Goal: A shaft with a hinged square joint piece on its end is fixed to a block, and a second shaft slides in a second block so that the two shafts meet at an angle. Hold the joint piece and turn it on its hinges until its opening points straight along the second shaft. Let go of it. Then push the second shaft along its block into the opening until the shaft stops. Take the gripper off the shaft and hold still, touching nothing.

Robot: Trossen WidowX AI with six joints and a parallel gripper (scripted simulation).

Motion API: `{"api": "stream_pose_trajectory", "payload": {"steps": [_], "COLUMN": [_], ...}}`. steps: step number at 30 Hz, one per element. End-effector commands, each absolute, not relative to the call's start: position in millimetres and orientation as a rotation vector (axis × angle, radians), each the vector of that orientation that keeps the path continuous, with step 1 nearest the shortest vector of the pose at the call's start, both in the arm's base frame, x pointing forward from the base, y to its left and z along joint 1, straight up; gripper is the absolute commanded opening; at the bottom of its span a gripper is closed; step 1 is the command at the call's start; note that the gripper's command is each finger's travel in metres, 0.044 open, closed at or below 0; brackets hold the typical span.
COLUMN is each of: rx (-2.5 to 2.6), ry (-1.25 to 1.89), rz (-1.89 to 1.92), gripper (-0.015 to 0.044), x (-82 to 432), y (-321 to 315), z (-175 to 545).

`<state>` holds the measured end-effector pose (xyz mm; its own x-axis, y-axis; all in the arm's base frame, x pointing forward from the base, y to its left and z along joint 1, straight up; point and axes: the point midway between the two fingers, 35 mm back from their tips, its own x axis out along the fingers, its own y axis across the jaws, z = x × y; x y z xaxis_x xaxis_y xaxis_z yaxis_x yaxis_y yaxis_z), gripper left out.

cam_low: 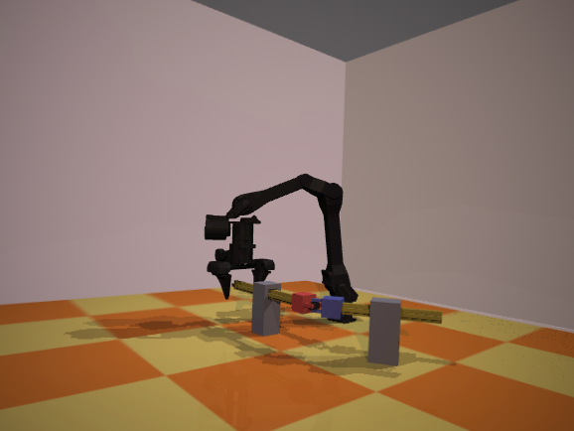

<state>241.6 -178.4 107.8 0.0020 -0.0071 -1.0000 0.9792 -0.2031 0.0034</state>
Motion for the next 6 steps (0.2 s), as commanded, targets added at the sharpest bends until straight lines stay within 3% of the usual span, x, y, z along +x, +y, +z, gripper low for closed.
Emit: {"api": "stream_pose_trajectory", "payload": {"steps": [1, 6], "rx": [1.354, 1.354], "ry": [1.086, 1.086], "rz": [-1.353, -1.353], "gripper": [0.0440, 0.0440], "x": [242.6, 242.4], "y": [-179.7, -179.5], "z": [131.6, 141.0]}}
